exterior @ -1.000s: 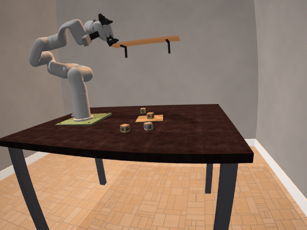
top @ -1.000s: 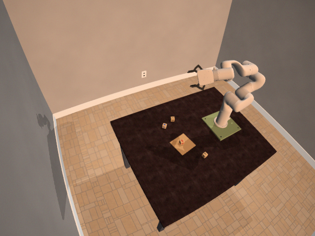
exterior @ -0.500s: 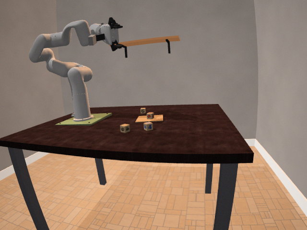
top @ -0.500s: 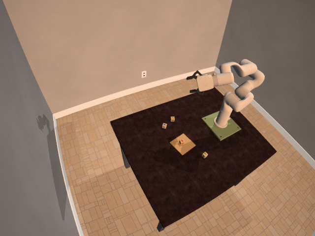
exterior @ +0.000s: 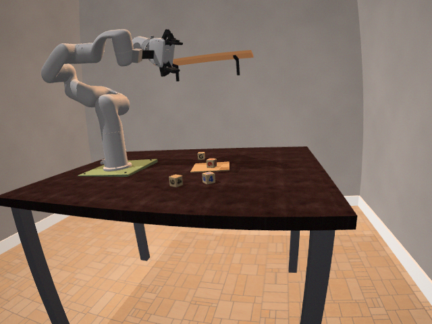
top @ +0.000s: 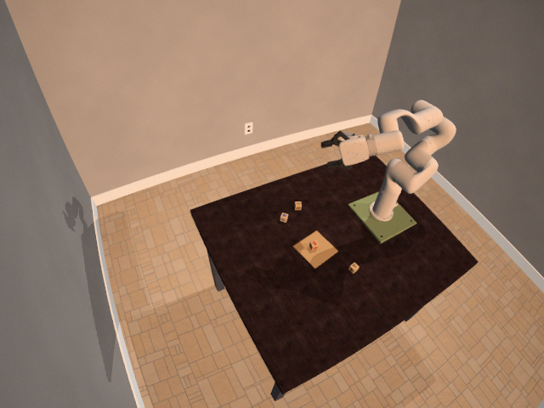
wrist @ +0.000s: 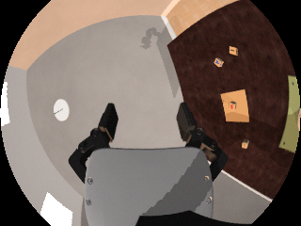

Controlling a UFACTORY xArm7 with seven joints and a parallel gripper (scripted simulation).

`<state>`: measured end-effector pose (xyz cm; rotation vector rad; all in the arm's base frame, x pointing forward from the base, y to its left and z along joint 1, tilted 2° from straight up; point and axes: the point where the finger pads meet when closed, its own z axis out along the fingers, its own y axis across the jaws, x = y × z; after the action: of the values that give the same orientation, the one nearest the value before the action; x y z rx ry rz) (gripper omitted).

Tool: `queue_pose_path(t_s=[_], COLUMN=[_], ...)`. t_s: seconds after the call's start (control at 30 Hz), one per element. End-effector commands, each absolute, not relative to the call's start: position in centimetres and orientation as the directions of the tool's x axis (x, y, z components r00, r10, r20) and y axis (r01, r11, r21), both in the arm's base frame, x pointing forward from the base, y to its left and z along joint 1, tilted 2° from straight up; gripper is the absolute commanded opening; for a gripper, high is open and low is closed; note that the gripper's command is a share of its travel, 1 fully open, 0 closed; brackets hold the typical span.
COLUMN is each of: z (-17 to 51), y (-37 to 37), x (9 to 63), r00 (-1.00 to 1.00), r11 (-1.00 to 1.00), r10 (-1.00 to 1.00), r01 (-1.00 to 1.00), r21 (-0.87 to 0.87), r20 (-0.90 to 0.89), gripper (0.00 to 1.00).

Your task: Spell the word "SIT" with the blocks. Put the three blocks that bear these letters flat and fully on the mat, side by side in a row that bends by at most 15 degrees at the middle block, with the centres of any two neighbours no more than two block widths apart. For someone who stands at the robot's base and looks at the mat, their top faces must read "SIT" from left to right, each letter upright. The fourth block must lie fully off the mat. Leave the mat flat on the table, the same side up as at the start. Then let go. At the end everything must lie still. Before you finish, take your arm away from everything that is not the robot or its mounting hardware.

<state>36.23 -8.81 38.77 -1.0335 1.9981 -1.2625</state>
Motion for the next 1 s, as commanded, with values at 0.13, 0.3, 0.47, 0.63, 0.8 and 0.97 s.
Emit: queue_pose_path(t_s=[0.13, 0.3, 0.47, 0.63, 0.8, 0.97], z=[37.3, 37.3, 35.9, 35.7, 34.1, 33.9], y=[-6.7, -6.7, -4.8, -4.5, -2.6, -2.4], x=[37.4, 37.4, 38.2, 38.3, 38.9, 38.9], r00=[-0.474, -0.474, -0.395, -0.385, -0.294, -0.286], r11=[0.134, 0.134, 0.020, 0.006, -0.112, -0.122], r10=[-0.877, -0.877, -0.899, -0.901, -0.906, -0.906], r01=[-0.400, -0.400, -0.466, -0.473, -0.525, -0.529], r21=[-0.907, -0.907, -0.885, -0.881, -0.843, -0.840], r20=[0.079, 0.079, 0.188, 0.201, 0.304, 0.312], gripper=[1.00, 1.00, 1.00, 1.00, 1.00, 1.00])
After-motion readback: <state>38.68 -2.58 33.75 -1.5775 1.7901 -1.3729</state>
